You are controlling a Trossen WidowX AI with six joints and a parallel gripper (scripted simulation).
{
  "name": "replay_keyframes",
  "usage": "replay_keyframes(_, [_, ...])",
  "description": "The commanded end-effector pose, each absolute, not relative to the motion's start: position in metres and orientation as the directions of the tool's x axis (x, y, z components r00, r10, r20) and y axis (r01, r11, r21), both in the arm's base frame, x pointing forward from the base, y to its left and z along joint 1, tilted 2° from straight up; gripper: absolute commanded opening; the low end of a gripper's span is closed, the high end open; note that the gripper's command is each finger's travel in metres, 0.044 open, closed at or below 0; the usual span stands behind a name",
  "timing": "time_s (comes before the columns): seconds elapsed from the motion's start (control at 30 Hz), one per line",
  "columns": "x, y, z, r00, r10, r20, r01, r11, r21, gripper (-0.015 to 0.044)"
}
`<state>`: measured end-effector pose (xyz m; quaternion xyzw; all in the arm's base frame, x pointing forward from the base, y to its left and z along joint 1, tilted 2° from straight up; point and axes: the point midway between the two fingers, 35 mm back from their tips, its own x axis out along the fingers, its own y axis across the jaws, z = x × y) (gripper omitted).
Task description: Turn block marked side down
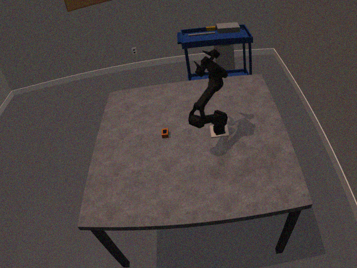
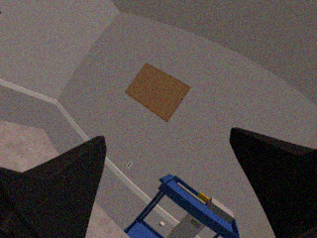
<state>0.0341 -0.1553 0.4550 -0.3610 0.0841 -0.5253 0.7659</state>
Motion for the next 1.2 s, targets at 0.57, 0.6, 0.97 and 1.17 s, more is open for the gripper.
replay_keyframes(0.57, [0.079,-0.287,0.421,0.64,-0.768,0.031,0.768,0.64,0.023,0.044])
replay_keyframes(0.6, [0.089,-0.293,0.414,0.656,-0.755,-0.003,0.754,0.655,0.052,0.044])
replay_keyframes(0.97, [0.226,-0.303,0.307,0.738,-0.472,-0.482,0.633,0.732,0.253,0.044])
replay_keyframes(1.17, [0.289,-0.259,0.247,0.65,-0.26,-0.714,0.569,0.789,0.231,0.044])
